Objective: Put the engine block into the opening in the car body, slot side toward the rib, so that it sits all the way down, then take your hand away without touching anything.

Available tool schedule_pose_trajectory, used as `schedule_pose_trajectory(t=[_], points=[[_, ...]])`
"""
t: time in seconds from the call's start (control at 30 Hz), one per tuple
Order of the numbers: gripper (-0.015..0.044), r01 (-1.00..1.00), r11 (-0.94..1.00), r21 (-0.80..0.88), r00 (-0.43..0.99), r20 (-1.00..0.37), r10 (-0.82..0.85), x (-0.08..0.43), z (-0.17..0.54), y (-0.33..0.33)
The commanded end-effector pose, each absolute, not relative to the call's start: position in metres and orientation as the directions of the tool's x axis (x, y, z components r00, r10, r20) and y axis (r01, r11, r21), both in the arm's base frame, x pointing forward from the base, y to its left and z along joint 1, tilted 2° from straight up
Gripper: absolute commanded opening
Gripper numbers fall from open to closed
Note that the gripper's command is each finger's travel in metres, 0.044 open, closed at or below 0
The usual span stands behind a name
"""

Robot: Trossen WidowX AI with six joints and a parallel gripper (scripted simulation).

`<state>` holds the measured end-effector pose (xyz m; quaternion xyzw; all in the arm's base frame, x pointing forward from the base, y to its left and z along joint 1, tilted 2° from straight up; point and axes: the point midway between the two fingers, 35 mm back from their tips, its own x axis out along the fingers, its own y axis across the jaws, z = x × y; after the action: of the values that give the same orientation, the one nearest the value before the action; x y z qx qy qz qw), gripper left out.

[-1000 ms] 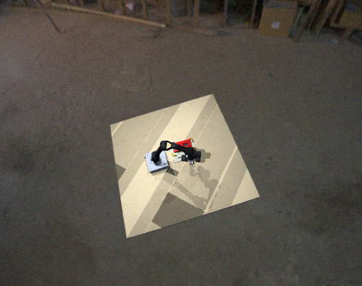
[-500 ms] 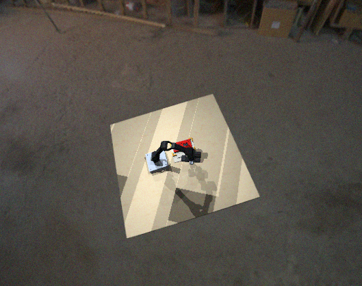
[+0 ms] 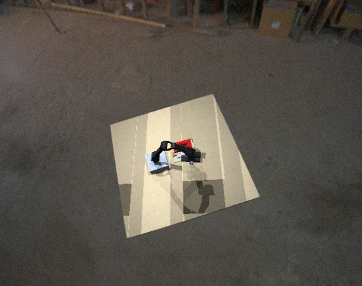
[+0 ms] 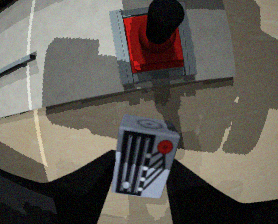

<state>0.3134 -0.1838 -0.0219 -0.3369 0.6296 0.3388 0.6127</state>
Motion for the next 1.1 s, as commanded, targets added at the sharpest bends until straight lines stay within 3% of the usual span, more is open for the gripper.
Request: schedule_pose_trajectory(t=[0.0,1.07], points=[[0.0,-0.841,0.54,0.0,-0.008,-1.0,-0.013,0.318,-0.009,-0.186],[0.0,-0.841,0.54,0.0,-0.008,-1.0,-0.013,0.318,0.092,-0.184]])
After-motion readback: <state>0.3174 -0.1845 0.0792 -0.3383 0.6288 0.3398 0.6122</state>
